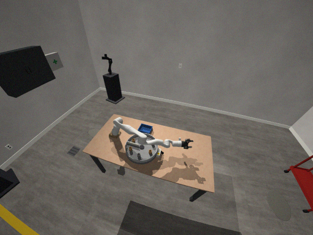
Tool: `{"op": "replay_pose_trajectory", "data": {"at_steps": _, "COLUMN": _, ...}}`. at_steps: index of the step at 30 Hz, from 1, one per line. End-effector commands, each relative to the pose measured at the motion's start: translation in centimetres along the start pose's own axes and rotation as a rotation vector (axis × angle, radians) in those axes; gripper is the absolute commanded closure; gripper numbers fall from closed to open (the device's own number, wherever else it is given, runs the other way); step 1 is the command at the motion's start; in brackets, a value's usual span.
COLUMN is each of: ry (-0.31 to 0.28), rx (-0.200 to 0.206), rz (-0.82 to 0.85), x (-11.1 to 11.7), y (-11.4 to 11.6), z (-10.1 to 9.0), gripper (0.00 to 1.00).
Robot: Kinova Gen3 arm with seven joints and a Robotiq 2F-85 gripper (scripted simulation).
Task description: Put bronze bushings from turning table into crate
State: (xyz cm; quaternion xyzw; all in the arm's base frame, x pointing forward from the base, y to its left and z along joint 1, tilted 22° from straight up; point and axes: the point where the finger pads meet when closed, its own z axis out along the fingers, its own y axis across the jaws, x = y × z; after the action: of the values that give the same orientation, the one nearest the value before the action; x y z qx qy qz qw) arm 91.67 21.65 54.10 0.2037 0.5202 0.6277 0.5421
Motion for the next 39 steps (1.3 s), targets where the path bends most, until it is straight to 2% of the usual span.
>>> {"op": "replay_pose_trajectory", "data": {"at_steps": 1, "ry": -0.030, "rx": 0.008, "rz": -0.055, "x": -0.2, "y": 1.1, "z": -1.1, "gripper": 0.00}}
{"op": "replay_pose_trajectory", "data": {"at_steps": 4, "ry": -0.030, "rx": 0.008, "rz": -0.055, "x": -0.2, "y": 1.1, "z": -1.1, "gripper": 0.00}}
{"op": "replay_pose_trajectory", "data": {"at_steps": 5, "ry": -0.026, "rx": 0.014, "rz": -0.049, "x": -0.2, "y": 0.3, "z": -1.5, "gripper": 0.00}}
{"op": "replay_pose_trajectory", "data": {"at_steps": 9, "ry": -0.026, "rx": 0.014, "rz": -0.049, "x": 0.7, "y": 2.0, "z": -5.6, "gripper": 0.00}}
{"op": "replay_pose_trajectory", "data": {"at_steps": 21, "ry": -0.026, "rx": 0.014, "rz": -0.049, "x": 0.7, "y": 2.0, "z": -5.6, "gripper": 0.00}}
{"op": "replay_pose_trajectory", "data": {"at_steps": 26, "ry": -0.025, "rx": 0.014, "rz": -0.047, "x": 1.9, "y": 4.1, "z": -10.6, "gripper": 0.00}}
{"op": "replay_pose_trajectory", "data": {"at_steps": 38, "ry": -0.025, "rx": 0.014, "rz": -0.047, "x": 1.9, "y": 4.1, "z": -10.6, "gripper": 0.00}}
{"op": "replay_pose_trajectory", "data": {"at_steps": 39, "ry": -0.024, "rx": 0.014, "rz": -0.046, "x": 2.2, "y": 4.5, "z": -11.6, "gripper": 0.00}}
